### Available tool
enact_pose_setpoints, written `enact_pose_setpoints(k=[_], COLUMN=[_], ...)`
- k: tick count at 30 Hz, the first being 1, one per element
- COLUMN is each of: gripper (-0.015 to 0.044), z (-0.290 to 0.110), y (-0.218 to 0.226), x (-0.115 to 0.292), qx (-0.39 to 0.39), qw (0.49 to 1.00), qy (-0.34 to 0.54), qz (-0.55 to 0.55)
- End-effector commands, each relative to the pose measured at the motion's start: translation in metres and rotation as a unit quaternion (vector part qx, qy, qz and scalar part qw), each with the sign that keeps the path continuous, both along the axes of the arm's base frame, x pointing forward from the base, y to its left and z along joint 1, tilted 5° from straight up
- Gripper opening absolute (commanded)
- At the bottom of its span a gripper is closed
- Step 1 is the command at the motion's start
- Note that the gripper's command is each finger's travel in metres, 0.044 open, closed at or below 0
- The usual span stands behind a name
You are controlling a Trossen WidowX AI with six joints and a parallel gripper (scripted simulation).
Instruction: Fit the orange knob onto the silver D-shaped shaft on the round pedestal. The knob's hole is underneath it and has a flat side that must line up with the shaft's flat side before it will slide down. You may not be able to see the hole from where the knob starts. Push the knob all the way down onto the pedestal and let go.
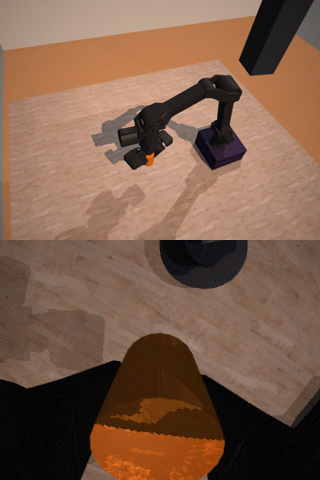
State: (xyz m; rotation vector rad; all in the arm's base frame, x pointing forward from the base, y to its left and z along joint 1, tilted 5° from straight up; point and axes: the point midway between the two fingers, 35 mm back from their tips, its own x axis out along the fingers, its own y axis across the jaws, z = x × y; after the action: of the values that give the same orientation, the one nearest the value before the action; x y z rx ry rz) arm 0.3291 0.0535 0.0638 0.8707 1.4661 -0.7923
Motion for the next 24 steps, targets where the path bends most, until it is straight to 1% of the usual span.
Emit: enact_pose_setpoints(k=[1,24], gripper=[0.0,0.0], z=[-0.003,-0.027], y=[-0.012,-0.082], x=[0.005,0.018], qx=[-0.003,-0.003], qw=[1.0,1.0], qy=[-0.003,-0.003], qz=[0.002,0.006])
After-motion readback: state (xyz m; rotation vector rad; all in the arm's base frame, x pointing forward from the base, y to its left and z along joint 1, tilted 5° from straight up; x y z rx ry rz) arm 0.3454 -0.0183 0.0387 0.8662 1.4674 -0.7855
